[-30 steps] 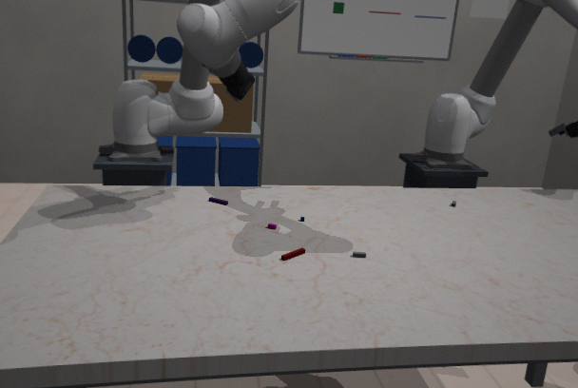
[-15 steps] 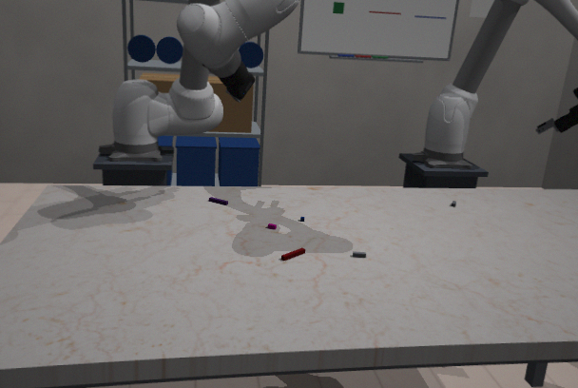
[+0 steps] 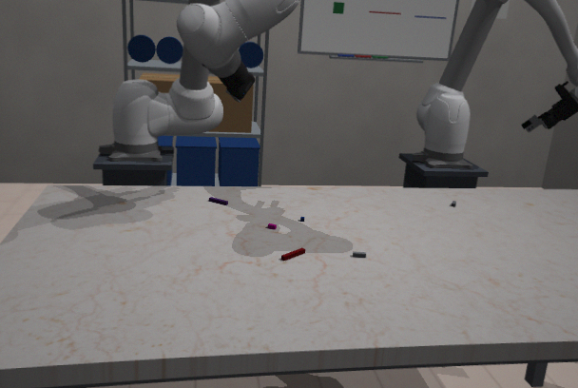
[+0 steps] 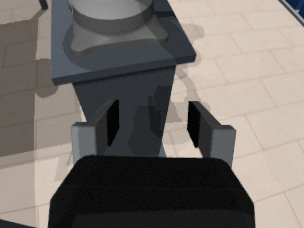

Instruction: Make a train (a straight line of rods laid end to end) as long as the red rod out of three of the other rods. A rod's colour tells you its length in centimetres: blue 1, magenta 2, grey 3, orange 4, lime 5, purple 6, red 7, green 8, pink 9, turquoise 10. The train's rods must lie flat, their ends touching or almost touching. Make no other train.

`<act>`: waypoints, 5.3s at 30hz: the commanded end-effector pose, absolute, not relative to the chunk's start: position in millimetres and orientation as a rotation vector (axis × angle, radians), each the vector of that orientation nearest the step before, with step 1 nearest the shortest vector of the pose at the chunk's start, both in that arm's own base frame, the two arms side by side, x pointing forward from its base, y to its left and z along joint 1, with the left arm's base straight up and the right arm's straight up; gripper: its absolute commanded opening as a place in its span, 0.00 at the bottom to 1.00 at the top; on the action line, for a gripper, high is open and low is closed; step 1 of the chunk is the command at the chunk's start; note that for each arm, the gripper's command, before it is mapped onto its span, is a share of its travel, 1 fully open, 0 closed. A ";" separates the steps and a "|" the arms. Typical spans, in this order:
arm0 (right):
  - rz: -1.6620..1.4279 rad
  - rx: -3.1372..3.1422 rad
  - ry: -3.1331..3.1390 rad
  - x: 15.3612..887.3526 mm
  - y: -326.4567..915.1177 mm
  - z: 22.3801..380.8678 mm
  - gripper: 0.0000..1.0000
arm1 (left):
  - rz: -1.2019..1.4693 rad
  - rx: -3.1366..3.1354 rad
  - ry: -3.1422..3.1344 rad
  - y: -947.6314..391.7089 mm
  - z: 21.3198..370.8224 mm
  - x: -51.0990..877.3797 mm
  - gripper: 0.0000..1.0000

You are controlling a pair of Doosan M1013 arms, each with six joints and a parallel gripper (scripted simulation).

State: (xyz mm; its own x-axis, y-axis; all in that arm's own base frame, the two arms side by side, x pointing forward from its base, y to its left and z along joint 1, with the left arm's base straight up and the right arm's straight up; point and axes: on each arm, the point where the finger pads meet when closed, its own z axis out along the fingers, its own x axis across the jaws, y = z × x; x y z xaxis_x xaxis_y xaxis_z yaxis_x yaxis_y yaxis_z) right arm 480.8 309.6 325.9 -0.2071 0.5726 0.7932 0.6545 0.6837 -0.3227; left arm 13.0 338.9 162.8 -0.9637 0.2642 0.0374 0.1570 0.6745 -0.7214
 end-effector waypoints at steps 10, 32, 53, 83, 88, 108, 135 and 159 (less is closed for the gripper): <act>-0.103 -0.960 -1.885 480.9 309.7 326.7 1.00 | 1.187 -0.058 -2.847 328.8 160.1 -21.2 1.00; -0.103 -0.960 -1.885 480.9 309.7 326.7 1.00 | 1.196 0.091 -2.886 322.8 158.8 -36.5 1.00; 0.008 -1.227 -2.239 483.5 289.0 191.3 1.00 | 1.196 0.092 -2.886 322.7 158.8 -36.7 1.00; -0.019 -1.282 -2.868 532.1 241.5 82.6 1.00 | 1.196 0.092 -2.886 322.7 158.8 -36.7 1.00; -0.019 -1.282 -2.868 532.1 241.5 82.6 1.00 | 1.196 0.092 -2.886 322.7 158.8 -36.7 1.00; -0.019 -1.282 -2.868 532.1 241.5 82.6 1.00 | 1.196 0.092 -2.886 322.7 158.8 -36.7 1.00; -0.019 -1.282 -2.868 532.1 241.5 82.6 1.00 | 1.196 0.092 -2.886 322.7 158.8 -36.7 1.00; -0.019 -1.282 -2.868 532.1 241.5 82.6 1.00 | 1.196 0.092 -2.886 322.7 158.8 -36.7 1.00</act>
State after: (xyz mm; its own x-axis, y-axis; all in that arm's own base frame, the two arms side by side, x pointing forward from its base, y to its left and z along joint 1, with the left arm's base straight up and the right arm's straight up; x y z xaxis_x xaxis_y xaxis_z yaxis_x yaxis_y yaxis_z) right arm 531.7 241.3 81.9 -0.6672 0.7449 0.0052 0.7449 0.6671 0.0093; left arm -36.6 322.5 158.4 -0.9981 -0.0486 0.0372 -0.0606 0.7049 -0.7067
